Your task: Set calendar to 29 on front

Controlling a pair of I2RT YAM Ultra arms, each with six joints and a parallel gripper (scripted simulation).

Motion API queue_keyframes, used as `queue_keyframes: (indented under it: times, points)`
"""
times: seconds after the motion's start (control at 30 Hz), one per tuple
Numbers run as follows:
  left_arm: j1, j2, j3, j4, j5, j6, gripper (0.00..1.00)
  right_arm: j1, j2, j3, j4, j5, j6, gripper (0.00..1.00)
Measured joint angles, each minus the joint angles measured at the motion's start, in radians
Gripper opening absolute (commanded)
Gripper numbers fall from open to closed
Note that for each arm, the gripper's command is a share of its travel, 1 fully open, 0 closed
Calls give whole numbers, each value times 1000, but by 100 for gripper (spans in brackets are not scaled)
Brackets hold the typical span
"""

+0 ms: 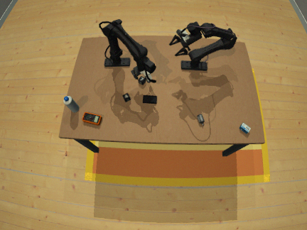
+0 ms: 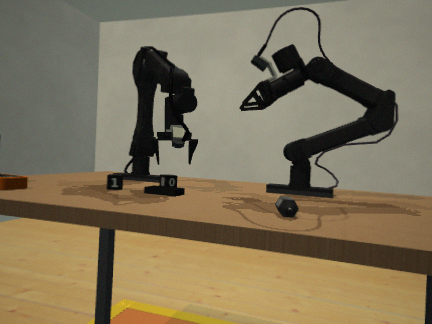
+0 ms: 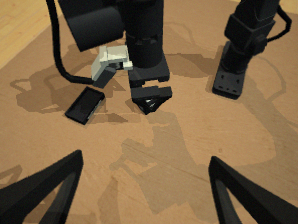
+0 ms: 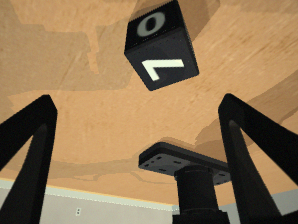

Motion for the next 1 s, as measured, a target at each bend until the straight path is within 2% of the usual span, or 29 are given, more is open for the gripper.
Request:
queue_keyframes:
  times: [0.6,1.0]
  points:
    - [73,-30,-206,243,63,38,100,-103,-100,-96,27,8,616,100]
    - [97,-43,-301,357,92,51,100,-171,-147,-139,35,29,1015,100]
